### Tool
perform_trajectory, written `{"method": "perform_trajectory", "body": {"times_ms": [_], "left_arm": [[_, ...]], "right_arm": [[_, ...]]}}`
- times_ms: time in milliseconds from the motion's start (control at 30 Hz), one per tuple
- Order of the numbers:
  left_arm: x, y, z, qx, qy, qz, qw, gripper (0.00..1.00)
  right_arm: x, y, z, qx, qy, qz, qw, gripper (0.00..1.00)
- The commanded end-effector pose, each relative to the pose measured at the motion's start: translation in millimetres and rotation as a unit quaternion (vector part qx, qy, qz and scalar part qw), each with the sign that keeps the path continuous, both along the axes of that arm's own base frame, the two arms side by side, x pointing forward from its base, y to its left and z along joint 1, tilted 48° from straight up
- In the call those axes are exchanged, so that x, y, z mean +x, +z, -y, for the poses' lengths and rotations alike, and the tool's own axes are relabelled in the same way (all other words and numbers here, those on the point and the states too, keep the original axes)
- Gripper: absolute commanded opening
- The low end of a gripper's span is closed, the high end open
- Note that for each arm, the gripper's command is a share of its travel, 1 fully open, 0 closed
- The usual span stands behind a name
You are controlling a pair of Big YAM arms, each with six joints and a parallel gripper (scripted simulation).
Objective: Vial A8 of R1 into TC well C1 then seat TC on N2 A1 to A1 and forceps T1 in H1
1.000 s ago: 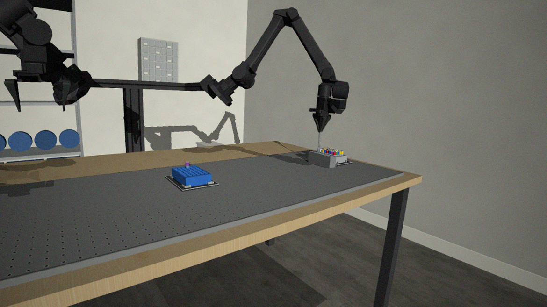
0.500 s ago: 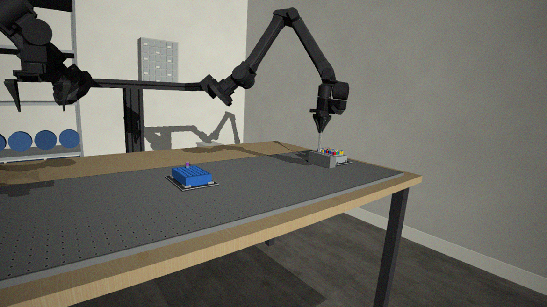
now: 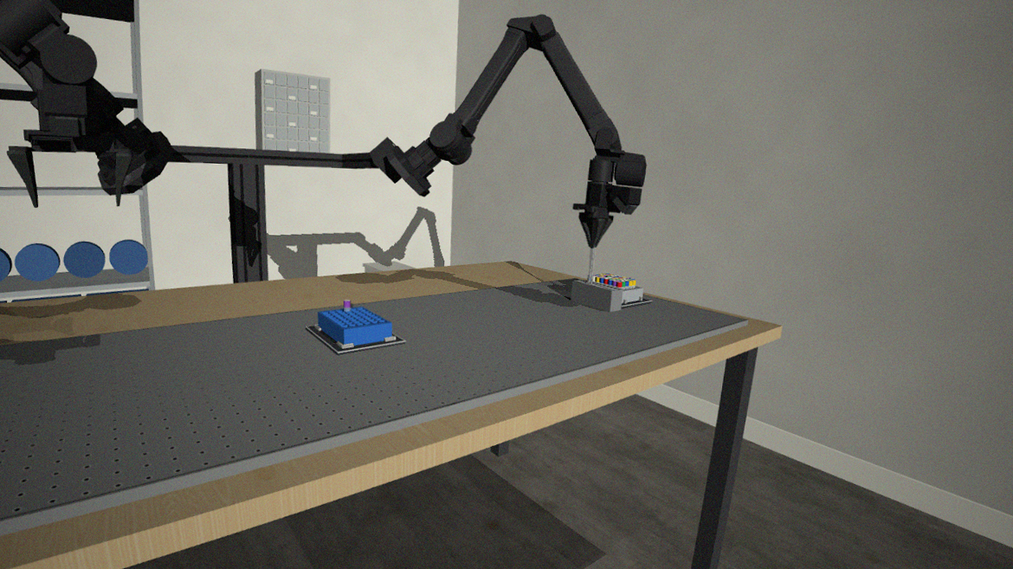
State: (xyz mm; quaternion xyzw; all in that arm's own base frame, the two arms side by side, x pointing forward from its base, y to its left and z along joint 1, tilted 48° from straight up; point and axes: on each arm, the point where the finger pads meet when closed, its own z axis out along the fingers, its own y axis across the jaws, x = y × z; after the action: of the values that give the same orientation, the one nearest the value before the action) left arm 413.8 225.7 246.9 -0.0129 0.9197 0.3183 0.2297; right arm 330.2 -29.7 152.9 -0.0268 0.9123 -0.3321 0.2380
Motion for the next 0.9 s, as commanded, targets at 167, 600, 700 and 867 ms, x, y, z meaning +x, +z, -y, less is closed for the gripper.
{"method": "perform_trajectory", "body": {"times_ms": [167, 600, 700, 867], "left_arm": [[3, 1, -8, 0.004, 0.002, 0.004, 1.000, 0.07], [5, -1, -9, 0.004, 0.001, 0.004, 1.000, 0.07], [6, -5, -10, 0.002, 0.001, 0.001, 1.000, 0.07], [6, -2, -10, 0.004, 0.001, 0.004, 1.000, 0.07]], "right_arm": [[5, 8, -2, 0.004, -0.002, 0.010, 1.000, 1.00], [5, 8, -2, 0.004, -0.002, 0.010, 1.000, 1.00], [5, 8, -2, 0.004, -0.002, 0.010, 1.000, 1.00], [5, 8, -2, 0.004, -0.002, 0.010, 1.000, 1.00]]}}
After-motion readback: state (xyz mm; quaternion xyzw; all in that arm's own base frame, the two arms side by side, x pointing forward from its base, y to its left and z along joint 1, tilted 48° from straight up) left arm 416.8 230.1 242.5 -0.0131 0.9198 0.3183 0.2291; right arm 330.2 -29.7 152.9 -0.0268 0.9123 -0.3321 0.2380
